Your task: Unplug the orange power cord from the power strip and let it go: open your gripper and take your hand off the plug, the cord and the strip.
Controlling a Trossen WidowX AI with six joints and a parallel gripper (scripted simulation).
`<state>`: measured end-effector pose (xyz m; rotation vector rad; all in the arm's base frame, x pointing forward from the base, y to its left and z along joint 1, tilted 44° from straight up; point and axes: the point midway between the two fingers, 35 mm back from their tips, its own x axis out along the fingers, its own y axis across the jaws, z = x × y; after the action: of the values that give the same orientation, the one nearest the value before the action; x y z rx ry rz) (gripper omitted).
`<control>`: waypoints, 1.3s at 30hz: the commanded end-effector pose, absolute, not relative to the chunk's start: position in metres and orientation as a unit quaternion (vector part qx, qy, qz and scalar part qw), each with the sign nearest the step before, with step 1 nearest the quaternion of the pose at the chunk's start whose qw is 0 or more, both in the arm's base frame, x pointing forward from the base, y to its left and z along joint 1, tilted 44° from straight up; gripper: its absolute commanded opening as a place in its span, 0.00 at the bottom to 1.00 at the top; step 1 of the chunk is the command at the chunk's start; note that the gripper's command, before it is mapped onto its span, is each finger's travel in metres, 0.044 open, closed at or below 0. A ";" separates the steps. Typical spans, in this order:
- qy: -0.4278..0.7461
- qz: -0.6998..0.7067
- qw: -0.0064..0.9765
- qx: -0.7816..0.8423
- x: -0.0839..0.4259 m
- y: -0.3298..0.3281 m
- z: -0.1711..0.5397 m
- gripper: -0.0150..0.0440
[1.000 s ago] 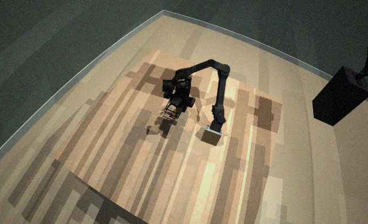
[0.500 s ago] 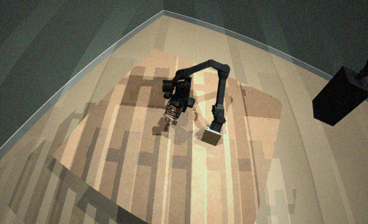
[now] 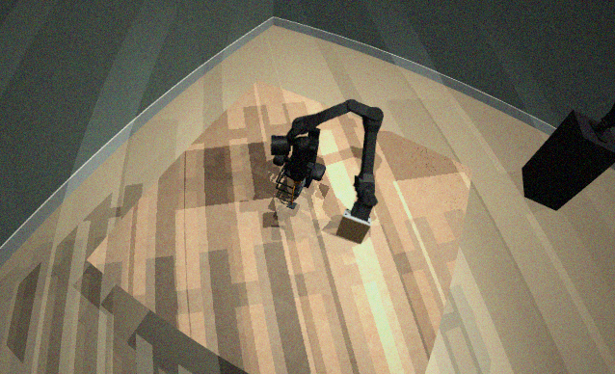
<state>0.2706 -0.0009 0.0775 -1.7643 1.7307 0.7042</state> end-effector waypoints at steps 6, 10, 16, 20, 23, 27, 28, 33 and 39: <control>0.640 0.276 0.289 -0.657 0.272 0.021 0.059 0.25; 0.640 0.276 0.289 -0.657 0.272 0.027 0.055 0.25; 0.639 0.276 0.289 -0.657 0.271 0.035 0.050 0.25; 0.639 0.276 0.289 -0.657 0.270 0.040 0.046 0.25; 0.640 0.272 0.295 -0.655 0.270 0.034 0.051 0.30; 0.640 0.272 0.295 -0.655 0.270 0.034 0.051 0.48; 0.640 0.272 0.295 -0.655 0.270 0.034 0.051 0.52; 0.640 0.272 0.295 -0.655 0.270 0.034 0.051 0.53; 0.640 0.273 0.290 -0.657 0.270 0.038 0.054 0.53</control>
<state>0.2700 0.0347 0.0499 -1.7427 1.7088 0.7272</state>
